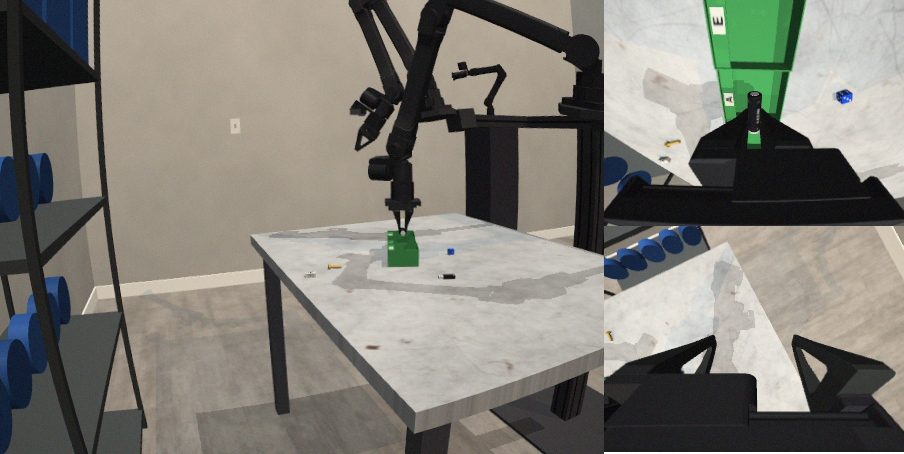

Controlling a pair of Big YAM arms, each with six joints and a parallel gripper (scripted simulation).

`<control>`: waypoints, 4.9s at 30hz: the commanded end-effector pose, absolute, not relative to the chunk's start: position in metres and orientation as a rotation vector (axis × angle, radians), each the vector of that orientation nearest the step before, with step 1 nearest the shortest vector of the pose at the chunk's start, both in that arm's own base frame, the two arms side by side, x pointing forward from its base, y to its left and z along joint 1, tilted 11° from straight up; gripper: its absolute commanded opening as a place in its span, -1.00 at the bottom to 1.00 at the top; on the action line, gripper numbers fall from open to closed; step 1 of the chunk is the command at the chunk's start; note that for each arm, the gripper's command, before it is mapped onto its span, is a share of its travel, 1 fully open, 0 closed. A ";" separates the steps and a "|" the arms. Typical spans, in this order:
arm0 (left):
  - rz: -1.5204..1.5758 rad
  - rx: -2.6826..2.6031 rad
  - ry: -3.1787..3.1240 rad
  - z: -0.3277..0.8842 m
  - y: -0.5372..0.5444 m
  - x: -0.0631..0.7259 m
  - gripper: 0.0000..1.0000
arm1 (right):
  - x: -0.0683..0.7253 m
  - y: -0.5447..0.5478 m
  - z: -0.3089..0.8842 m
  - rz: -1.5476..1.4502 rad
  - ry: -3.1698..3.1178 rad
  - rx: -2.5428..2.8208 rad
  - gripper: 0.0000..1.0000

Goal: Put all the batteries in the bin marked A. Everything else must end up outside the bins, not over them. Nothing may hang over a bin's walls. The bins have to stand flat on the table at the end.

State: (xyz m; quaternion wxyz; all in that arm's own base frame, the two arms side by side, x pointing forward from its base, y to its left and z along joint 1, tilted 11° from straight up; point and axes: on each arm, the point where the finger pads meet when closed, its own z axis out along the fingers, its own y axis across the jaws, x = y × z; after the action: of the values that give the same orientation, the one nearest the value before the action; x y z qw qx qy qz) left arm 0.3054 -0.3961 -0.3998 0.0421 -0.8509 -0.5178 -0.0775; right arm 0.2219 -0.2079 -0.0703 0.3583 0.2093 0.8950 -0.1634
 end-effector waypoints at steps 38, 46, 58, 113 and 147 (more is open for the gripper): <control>-0.237 -2.589 -1.563 -0.451 -0.382 0.304 -0.45 | 0.220 -0.209 -0.064 -0.433 2.299 0.535 1.00; -0.237 -2.588 -1.563 -0.451 -0.382 0.304 -0.45 | 0.220 -0.209 -0.064 -0.433 2.299 0.535 1.00; -0.243 -2.615 -1.581 -0.424 -0.398 0.309 -0.45 | 0.220 -0.209 -0.064 -0.433 2.299 0.535 1.00; -0.236 -2.610 -1.579 -0.307 -0.418 0.293 1.00 | 0.220 -0.209 -0.064 -0.433 2.299 0.535 1.00; -0.234 -2.589 -1.576 -0.256 -0.419 0.288 1.00 | 0.220 -0.209 -0.064 -0.433 2.299 0.535 1.00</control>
State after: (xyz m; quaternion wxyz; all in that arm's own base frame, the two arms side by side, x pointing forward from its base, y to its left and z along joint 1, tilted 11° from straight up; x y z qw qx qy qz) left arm 0.2900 -0.4179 -0.2518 0.0484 -0.8514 -0.5164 -0.0784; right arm 0.2219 -0.2079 -0.0703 0.3583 0.2093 0.8950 -0.1634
